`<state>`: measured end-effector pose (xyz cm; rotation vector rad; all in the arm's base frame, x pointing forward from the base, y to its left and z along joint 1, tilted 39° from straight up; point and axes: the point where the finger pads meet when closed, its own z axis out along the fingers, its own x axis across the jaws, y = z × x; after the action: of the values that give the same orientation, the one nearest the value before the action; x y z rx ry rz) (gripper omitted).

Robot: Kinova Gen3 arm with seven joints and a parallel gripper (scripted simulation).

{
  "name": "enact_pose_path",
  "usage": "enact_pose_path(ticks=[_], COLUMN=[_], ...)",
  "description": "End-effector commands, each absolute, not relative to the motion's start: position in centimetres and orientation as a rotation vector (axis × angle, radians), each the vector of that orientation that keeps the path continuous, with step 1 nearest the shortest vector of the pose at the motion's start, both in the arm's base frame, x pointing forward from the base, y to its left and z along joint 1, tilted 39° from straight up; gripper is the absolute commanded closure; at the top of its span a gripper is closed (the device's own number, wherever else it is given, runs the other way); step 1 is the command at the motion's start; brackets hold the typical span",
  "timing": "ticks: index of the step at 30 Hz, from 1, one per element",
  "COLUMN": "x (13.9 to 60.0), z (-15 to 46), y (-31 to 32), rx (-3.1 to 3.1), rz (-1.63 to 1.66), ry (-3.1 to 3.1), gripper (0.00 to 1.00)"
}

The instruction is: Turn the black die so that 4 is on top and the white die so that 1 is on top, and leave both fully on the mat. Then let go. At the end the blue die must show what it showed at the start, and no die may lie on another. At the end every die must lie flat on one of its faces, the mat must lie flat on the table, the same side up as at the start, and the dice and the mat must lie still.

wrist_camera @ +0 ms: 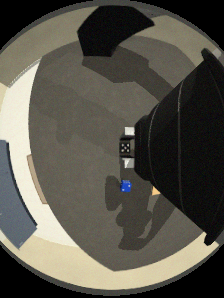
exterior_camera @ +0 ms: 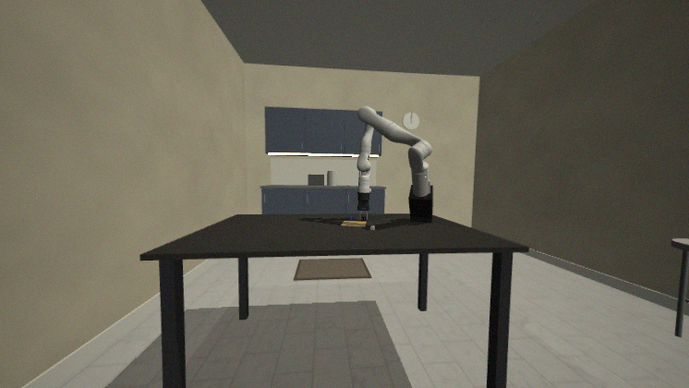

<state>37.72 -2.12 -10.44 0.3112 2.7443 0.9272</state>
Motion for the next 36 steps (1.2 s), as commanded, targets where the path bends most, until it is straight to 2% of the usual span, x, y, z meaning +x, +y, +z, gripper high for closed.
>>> enact_pose_path(ticks=[1,25,26,36], x=[37.74,37.74,37.74,37.74], z=[-10.42,-10.42,-10.42,-10.42], y=[-2.18,-2.18,-2.18,-2.18], rx=[0.312,0.312,0.312,0.312], rz=[0.926,0.926,0.926,0.926], ry=[2.744,2.744,2.744,2.744], gripper=[0.3,0.3,0.6,0.6])
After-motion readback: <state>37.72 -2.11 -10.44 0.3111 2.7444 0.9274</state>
